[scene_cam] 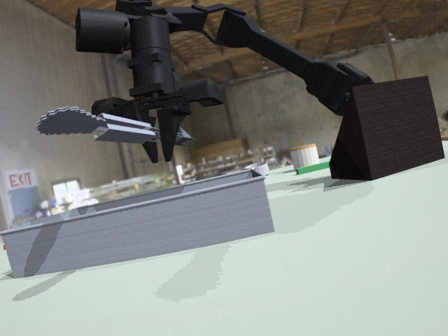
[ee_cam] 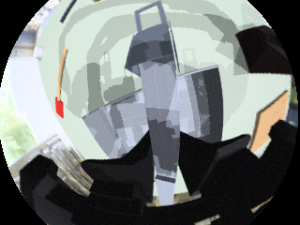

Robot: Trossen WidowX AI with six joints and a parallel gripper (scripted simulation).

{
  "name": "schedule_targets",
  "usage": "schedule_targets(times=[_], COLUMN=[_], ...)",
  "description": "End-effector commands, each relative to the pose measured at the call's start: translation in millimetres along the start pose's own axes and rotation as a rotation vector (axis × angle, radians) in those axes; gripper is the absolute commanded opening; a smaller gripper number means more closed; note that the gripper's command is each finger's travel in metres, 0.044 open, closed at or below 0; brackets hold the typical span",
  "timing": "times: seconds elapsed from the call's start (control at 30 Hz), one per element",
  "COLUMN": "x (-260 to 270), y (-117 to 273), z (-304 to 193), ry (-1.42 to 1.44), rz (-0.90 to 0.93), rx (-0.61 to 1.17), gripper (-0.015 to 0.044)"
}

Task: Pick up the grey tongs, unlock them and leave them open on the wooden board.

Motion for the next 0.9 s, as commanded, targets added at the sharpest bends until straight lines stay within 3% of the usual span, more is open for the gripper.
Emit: schedule_targets(times=[0.0, 0.5, 0.87], x=[3.1, 3.4, -0.8], y=[2.6, 2.4, 11.2], z=[0.6, 1.9, -20.1], ry=[-0.013, 0.008, 0.399], rz=[-0.061, -0.111, -0.102], rx=[0.015, 0.015, 0.054], gripper=[-0.0150, -0.0150, -0.0150])
Point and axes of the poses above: the point midway between the two fingers, 35 mm back from their tips, its own y axis back along the fingers, its own x axis across the jaws, z = x × y, the point moved 5 cm from there along y, back along the fingers, and after that the axes turned 14 degrees about y, right-handed, at the moved point
